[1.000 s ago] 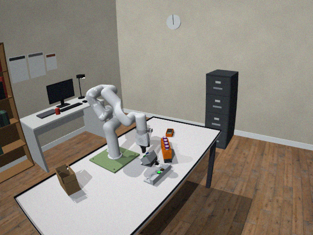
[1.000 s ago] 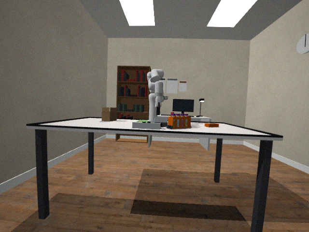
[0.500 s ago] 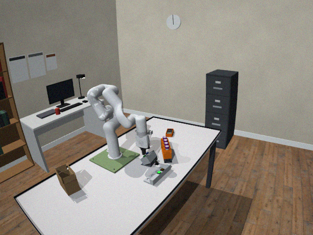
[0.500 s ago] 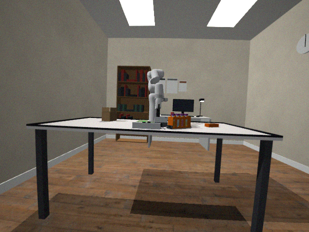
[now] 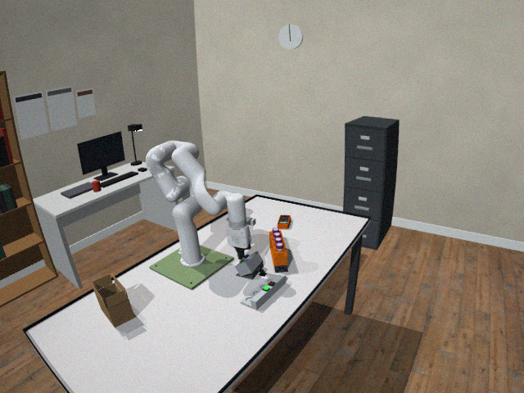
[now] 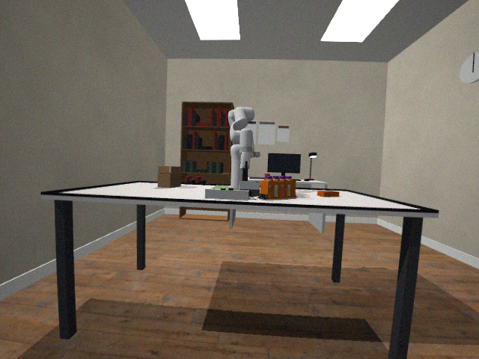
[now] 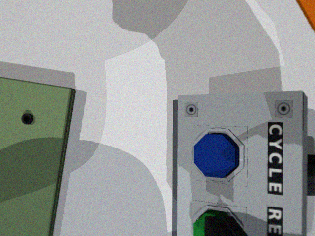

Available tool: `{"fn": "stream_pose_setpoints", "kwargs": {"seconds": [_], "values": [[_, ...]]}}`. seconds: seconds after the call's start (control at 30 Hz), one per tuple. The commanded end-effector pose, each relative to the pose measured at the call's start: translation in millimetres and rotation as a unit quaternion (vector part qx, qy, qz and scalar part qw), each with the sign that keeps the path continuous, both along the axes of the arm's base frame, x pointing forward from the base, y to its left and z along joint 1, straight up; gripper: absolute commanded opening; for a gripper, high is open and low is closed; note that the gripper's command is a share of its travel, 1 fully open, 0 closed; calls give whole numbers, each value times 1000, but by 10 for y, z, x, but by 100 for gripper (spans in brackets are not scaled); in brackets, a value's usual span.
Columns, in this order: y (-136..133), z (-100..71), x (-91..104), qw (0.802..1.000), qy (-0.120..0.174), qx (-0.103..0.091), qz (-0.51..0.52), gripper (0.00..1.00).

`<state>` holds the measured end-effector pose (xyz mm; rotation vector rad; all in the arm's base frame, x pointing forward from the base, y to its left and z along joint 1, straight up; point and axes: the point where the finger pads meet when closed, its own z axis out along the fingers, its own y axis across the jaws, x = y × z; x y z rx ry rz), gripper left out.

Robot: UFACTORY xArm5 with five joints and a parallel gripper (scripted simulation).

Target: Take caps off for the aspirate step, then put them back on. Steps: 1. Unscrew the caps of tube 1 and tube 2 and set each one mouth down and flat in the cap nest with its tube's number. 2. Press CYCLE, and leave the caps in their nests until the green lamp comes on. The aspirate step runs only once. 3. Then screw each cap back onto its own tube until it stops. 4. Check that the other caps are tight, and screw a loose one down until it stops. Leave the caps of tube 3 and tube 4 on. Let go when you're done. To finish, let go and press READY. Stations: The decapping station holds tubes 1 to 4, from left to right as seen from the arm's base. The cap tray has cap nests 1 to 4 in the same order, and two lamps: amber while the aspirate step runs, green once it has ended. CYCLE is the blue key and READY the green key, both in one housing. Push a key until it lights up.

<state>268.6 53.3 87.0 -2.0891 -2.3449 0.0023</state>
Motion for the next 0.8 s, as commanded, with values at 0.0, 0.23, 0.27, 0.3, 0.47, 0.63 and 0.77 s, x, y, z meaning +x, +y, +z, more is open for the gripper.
{"fn": "stream_pose_setpoints", "kwargs": {"seconds": [0.0, 0.23, 0.27, 0.3, 0.47, 0.63, 0.77], "values": [[2, -9, 11, 1000, -2, -3, 0, 0], [2, -32, 11, 1000, -2, -3, 0, 0], [2, -32, 11, 1000, -2, -3, 0, 0], [2, -32, 11, 1000, -2, -3, 0, 0], [2, -49, 11, 1000, -2, -3, 0, 0], [2, -66, 11, 1000, -2, -3, 0, 0], [2, -79, 11, 1000, -2, -3, 0, 0]]}}
